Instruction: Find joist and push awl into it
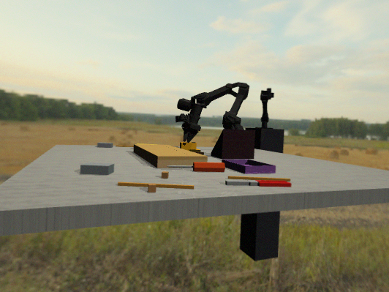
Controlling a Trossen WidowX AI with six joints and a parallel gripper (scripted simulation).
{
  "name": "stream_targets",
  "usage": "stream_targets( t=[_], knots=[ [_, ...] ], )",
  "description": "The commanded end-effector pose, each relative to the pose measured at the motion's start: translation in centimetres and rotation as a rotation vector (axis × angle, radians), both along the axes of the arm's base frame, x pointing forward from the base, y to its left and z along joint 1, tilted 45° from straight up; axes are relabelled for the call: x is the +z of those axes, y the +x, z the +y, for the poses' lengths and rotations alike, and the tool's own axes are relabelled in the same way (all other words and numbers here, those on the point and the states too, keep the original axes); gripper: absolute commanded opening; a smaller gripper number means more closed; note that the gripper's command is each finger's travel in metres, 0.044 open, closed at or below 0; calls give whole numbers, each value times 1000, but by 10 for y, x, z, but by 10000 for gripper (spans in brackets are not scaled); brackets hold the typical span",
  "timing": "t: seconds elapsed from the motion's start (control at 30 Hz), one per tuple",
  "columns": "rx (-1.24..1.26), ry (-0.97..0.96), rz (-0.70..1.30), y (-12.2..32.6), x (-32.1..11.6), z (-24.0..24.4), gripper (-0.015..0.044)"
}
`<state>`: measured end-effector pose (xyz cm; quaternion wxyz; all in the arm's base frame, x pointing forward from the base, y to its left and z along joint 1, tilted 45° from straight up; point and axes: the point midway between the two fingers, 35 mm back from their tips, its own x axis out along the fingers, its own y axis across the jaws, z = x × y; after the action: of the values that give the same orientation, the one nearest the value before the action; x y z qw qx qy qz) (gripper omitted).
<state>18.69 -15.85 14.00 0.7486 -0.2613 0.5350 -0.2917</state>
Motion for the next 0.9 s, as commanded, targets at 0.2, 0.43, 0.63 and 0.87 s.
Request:
stream_targets(
  t=[0.2, 0.43, 0.63, 0.87],
  knots=[
    [2, 4, 11, -1, -14, -11, 440],
    [3, 1, 11, -2, -22, -19, 440],
    [4, -2, 11, -3, -25, -23, 414],
    [4, -2, 11, -3, -25, -23, 328]
  ],
)
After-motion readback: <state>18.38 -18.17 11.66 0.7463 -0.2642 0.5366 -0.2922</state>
